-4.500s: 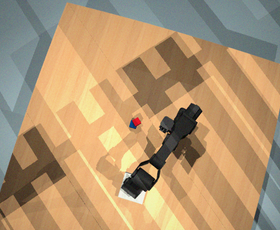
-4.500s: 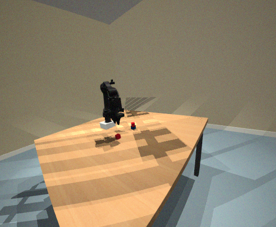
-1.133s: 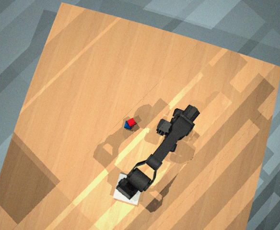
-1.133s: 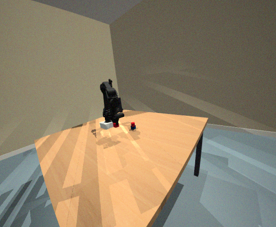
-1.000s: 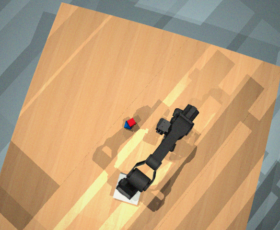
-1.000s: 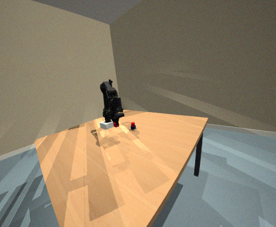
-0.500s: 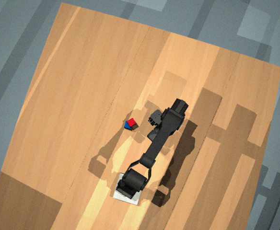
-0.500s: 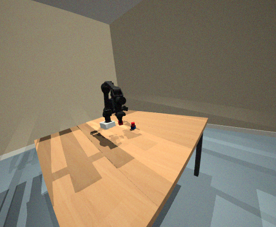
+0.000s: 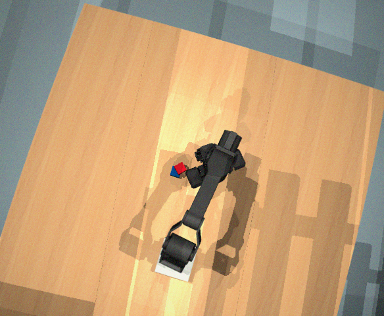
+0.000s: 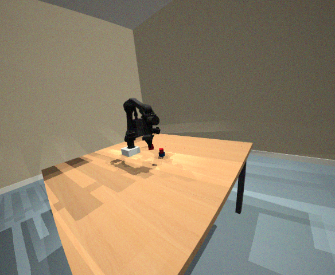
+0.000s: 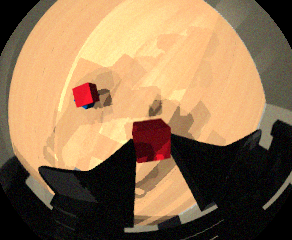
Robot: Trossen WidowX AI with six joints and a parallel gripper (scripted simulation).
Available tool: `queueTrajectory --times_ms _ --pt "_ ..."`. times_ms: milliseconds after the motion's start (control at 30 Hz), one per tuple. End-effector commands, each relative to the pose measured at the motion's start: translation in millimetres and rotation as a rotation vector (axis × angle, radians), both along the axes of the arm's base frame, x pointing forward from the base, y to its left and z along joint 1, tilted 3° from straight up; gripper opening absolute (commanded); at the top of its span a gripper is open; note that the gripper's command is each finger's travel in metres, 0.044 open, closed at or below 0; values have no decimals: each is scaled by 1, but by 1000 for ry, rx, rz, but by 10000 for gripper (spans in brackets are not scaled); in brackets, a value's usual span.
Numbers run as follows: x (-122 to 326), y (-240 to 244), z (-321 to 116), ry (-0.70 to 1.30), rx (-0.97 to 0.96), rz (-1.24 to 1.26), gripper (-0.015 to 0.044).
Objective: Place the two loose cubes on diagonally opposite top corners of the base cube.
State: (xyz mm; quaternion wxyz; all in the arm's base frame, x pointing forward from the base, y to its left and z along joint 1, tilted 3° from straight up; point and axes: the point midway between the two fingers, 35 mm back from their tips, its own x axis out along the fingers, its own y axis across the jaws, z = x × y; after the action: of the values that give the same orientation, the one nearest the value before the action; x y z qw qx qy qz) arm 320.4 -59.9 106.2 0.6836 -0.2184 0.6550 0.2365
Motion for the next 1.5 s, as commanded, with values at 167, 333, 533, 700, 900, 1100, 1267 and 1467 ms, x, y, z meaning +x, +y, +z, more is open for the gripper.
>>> queueTrajectory --times_ms 167,333,533,700,900,1100,1267,1467 --pt "-3 26 -2 16 9 -247 105" --pt "-5 39 -2 21 14 -379 105" --pt "-7 55 -2 27 19 -536 105" --pt "-10 68 -2 33 24 -668 105" --pt "-14 83 -3 40 29 -826 105" --pt "-18 98 -3 48 35 -984 105" --pt "-23 110 -3 54 39 -1115 105" --pt "-29 124 -3 62 44 -1273 105"
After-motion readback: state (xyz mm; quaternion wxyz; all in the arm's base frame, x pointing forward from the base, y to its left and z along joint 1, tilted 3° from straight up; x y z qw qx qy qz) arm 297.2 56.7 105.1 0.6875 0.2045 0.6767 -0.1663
